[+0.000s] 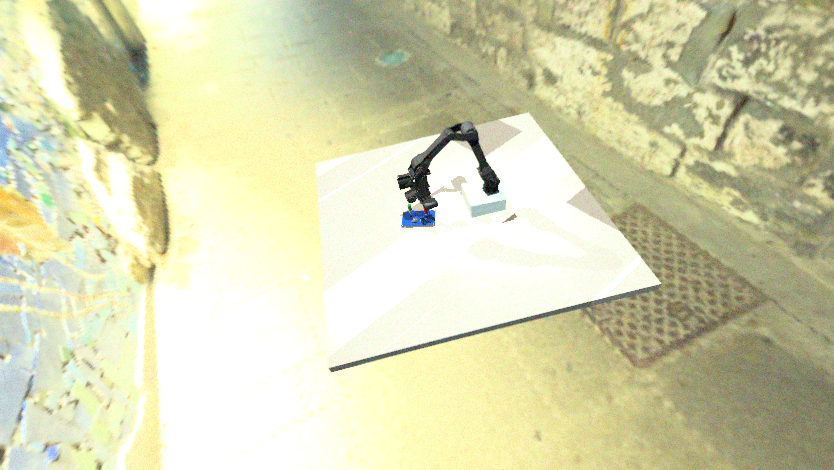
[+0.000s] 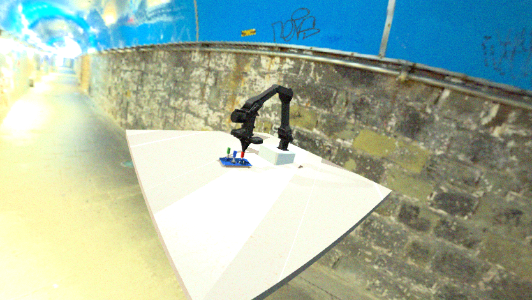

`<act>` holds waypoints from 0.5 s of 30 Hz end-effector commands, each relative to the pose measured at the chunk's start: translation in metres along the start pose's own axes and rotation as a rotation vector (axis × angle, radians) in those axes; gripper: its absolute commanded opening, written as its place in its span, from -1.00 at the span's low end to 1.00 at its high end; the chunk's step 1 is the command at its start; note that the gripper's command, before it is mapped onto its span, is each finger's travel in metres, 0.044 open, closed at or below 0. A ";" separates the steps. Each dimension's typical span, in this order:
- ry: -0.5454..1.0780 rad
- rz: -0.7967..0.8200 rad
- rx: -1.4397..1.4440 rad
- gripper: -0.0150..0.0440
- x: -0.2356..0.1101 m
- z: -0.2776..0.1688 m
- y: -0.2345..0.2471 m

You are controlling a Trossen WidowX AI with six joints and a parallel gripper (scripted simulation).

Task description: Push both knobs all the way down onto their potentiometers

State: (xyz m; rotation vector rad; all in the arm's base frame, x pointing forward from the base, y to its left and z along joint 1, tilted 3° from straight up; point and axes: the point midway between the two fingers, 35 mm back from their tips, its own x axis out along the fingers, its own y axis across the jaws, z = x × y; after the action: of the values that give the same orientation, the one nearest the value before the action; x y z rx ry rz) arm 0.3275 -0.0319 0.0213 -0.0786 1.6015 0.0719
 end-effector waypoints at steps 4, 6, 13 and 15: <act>0.000 -0.002 -0.004 -0.49 0.000 0.000 0.000; 0.000 -0.002 -0.004 -0.49 0.000 0.000 0.000; 0.000 -0.002 -0.004 -0.49 0.002 0.000 0.000; 0.000 -0.002 -0.004 -0.49 0.002 0.000 0.000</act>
State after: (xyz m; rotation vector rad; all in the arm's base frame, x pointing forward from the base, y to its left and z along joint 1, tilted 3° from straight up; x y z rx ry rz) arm 0.3274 -0.0319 0.0209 -0.0786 1.6017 0.0719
